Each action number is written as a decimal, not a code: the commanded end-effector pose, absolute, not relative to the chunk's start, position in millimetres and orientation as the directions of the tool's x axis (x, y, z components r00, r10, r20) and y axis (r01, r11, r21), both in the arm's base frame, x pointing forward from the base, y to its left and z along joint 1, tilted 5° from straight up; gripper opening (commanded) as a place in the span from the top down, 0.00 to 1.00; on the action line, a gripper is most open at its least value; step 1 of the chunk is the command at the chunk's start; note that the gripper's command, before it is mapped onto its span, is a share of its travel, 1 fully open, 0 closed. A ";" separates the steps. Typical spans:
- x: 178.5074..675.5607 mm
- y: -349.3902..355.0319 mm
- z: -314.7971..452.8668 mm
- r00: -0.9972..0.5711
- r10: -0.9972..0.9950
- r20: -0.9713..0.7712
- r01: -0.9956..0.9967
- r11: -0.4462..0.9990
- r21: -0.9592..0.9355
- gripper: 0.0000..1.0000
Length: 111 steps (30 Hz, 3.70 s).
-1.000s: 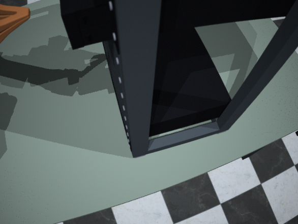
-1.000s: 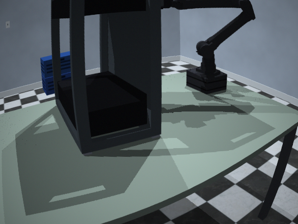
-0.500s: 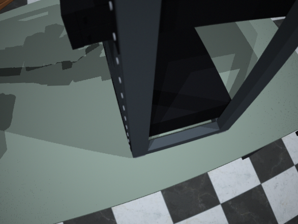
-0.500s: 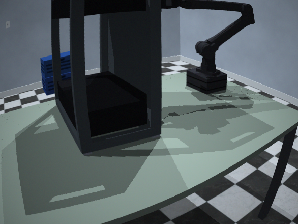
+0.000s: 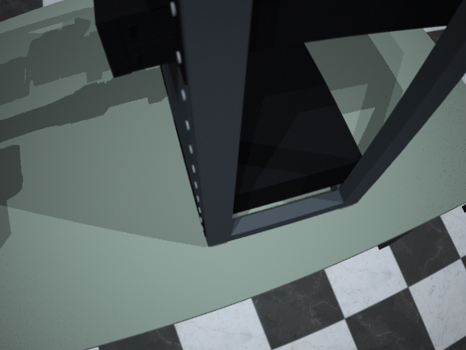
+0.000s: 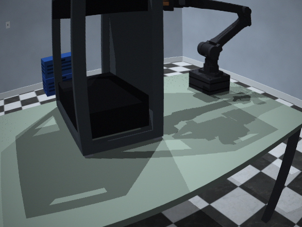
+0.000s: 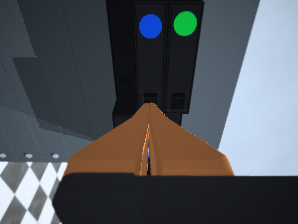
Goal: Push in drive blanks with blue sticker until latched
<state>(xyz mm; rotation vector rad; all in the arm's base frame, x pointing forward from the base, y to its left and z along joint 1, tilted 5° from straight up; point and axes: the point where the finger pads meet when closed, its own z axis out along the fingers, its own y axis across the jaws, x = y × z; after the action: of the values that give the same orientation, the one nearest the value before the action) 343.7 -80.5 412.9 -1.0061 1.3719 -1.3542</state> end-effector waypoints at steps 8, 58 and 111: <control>350.2 -84.7 458.8 -0.237 -0.970 -0.062 0.132 0.031 -0.991 1.00; 403.0 -97.9 458.8 -0.236 -0.970 -0.063 0.121 0.035 -0.992 1.00; 456.2 -111.9 424.9 -0.241 -0.968 -0.063 0.070 0.047 -0.996 1.00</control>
<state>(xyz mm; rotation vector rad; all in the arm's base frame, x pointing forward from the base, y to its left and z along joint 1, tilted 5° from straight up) 445.6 -105.5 421.7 -0.9912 1.3556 -1.3677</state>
